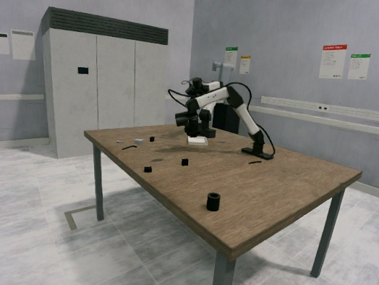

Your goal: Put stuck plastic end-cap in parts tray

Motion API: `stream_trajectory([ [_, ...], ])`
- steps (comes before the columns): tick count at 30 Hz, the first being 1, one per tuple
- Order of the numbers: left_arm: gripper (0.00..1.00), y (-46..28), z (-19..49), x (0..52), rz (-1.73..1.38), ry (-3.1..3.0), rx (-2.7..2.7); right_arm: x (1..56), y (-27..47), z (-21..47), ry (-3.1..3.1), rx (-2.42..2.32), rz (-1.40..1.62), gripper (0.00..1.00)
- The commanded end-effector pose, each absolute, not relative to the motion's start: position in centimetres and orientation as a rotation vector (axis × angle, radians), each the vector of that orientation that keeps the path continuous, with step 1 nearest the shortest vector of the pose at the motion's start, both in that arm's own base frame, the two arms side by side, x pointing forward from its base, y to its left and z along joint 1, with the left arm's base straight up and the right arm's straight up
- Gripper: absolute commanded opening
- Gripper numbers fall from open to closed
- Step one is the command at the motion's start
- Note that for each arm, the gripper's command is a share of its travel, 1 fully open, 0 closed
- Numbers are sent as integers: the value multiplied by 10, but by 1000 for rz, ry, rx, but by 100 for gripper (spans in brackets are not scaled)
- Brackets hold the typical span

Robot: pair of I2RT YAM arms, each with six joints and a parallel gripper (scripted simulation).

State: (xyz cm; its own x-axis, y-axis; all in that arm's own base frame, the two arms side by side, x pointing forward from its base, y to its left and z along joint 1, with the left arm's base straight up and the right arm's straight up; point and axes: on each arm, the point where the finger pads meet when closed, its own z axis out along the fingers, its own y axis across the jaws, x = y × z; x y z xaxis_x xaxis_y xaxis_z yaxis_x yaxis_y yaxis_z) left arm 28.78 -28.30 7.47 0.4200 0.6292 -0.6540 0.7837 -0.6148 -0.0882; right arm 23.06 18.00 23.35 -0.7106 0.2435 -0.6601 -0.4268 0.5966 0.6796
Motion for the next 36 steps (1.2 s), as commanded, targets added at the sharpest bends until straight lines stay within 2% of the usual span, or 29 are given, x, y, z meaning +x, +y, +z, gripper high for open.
stream_trajectory([
  [1,28,-294,85,294,-648,1254,2602,200,158,233,2248,-248,824,0],
  [13,28,-339,89,273,24,1228,2808,120,101,235,2219,-520,525,0],
  [21,28,-384,105,223,557,1059,2820,68,53,226,2141,-694,352,0],
  [26,28,-399,80,181,641,752,3006,55,40,225,2100,-719,330,0],
  [36,28,-395,58,156,686,532,3137,55,42,230,2072,-711,361,0],
])
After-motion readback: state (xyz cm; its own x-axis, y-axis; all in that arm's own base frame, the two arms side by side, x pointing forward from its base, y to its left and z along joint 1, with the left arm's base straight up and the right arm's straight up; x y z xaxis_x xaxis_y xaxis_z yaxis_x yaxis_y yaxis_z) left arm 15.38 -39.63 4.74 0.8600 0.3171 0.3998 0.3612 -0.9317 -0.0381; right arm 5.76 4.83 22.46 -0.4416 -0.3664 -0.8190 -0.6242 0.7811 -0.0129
